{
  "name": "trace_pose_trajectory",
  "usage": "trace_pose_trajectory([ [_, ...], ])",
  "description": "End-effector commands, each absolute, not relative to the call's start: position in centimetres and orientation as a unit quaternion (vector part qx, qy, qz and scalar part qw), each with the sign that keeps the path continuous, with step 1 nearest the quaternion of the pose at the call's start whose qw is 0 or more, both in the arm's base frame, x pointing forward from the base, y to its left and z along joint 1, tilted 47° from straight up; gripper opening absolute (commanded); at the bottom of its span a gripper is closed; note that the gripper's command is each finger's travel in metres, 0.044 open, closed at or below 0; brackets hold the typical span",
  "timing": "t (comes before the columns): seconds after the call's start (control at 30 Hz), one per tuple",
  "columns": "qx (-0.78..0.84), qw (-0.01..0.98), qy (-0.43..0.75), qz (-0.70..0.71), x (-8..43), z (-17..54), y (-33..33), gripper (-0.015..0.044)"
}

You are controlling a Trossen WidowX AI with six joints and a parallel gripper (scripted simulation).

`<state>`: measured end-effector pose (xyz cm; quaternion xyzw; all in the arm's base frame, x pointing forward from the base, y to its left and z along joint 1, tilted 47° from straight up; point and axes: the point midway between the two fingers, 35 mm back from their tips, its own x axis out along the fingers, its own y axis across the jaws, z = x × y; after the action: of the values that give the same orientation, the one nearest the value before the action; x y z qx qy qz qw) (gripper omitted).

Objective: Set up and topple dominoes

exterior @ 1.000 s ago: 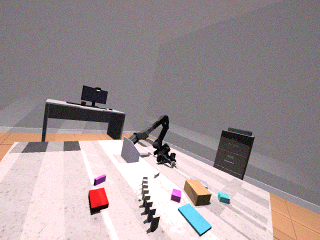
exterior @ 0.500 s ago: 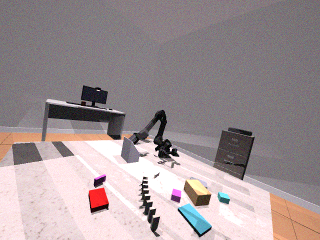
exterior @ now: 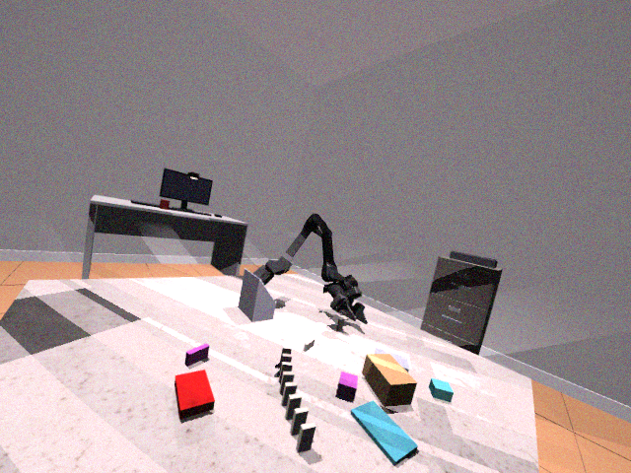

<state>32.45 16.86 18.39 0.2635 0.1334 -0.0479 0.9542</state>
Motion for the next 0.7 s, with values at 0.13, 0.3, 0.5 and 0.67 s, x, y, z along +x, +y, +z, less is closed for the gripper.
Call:
trace_pose_trajectory([
  [0.13,0.202,0.883,0.419,0.057,33.7,15.5,13.8,0.0440],
  [0.3,0.273,0.768,0.563,0.136,30.0,16.5,12.1,0.0440],
  [0.5,0.372,0.669,0.613,0.196,27.2,20.1,11.4,0.0440],
  [0.67,0.372,0.669,0.613,0.196,27.2,20.1,11.4,0.0440],
])
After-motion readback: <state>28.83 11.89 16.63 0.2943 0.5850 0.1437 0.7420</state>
